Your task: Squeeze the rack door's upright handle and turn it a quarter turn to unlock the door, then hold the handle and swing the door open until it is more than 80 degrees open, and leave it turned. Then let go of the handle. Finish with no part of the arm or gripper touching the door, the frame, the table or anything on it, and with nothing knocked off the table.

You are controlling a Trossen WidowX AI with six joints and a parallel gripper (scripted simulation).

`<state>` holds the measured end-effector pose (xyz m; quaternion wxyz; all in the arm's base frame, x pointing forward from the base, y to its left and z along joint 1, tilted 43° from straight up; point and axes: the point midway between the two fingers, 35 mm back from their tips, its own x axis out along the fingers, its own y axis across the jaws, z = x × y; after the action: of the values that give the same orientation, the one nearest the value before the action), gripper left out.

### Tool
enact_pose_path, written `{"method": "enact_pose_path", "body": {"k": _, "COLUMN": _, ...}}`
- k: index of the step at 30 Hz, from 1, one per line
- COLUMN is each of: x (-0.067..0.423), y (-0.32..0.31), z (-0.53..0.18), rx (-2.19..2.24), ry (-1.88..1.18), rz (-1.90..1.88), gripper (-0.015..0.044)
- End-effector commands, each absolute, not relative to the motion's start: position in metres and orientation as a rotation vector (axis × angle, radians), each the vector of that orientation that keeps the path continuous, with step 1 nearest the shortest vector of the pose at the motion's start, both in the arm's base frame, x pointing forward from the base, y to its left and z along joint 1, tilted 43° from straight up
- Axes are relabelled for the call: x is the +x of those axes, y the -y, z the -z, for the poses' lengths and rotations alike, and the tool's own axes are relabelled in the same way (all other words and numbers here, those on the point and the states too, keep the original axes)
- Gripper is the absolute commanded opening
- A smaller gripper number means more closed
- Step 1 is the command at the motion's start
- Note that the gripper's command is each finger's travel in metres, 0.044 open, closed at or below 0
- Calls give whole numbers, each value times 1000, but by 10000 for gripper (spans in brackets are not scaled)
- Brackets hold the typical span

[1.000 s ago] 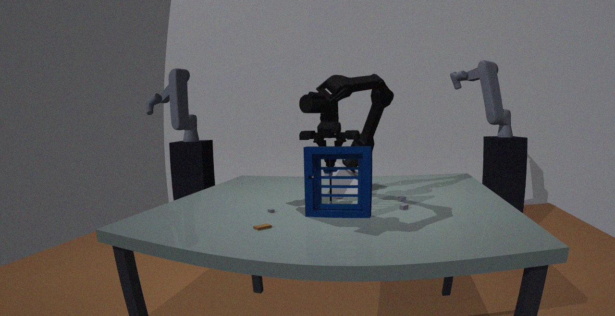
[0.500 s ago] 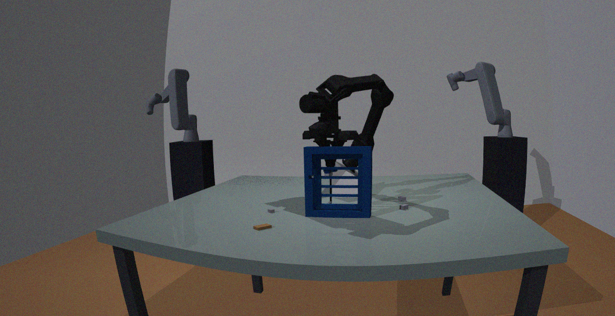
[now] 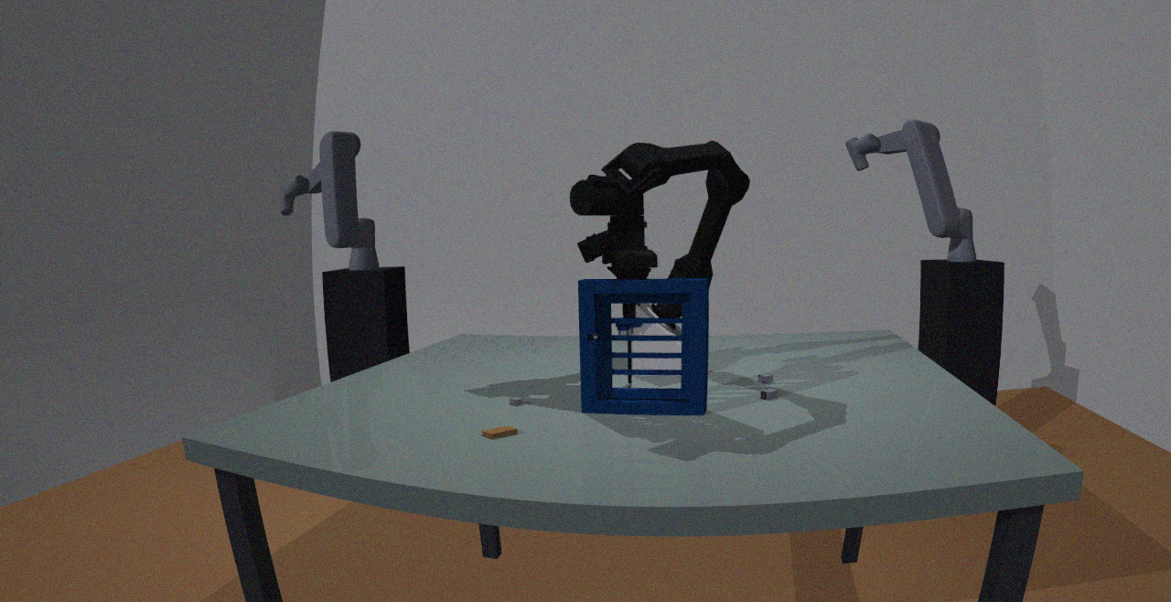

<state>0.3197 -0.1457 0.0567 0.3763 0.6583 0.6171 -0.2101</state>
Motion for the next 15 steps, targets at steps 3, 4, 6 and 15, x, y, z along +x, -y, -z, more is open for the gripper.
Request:
{"method": "enact_pose_path", "body": {"k": 3, "x": 320, "y": 145, "z": -57, "rx": 1893, "ry": -1560, "rz": 791, "gripper": 27}}
{"method": "enact_pose_path", "body": {"k": 4, "x": 320, "y": 145, "z": -57, "rx": 1927, "ry": -1554, "rz": 836, "gripper": 27}}
{"method": "enact_pose_path", "body": {"k": 6, "x": 320, "y": 145, "z": -57, "rx": 1996, "ry": -1539, "rz": 929, "gripper": 27}}
{"method": "enact_pose_path", "body": {"k": 15, "x": 320, "y": 145, "z": -57, "rx": 2209, "ry": -1464, "rz": 1240, "gripper": 27}}
